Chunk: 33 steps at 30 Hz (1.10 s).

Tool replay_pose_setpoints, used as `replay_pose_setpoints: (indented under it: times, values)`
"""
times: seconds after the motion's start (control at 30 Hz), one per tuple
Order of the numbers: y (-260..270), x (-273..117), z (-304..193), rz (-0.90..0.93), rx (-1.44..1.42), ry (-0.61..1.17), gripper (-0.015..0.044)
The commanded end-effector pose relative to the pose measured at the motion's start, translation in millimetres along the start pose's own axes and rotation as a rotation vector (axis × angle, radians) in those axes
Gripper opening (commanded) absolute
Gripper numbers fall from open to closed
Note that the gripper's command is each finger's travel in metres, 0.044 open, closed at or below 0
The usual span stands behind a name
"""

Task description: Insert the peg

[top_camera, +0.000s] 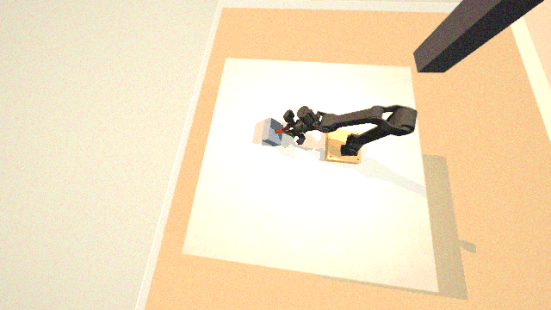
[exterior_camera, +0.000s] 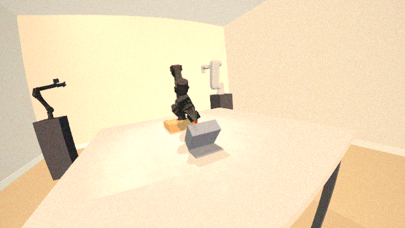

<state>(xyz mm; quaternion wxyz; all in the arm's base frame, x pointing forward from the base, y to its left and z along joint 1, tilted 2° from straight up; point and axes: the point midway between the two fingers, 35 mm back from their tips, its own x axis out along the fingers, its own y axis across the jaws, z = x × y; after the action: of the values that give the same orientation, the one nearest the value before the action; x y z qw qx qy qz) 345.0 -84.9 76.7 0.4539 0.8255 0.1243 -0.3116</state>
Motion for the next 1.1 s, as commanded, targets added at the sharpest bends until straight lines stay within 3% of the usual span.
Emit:
replay_pose_setpoints:
  times: [0.0,1.07]
  values:
    - [-1.0,3.6,0.9,-0.004,0.001,-0.003,0.0000]
    - [0.2,23.6,1.5,-0.003,0.001,-0.002,0.0000]
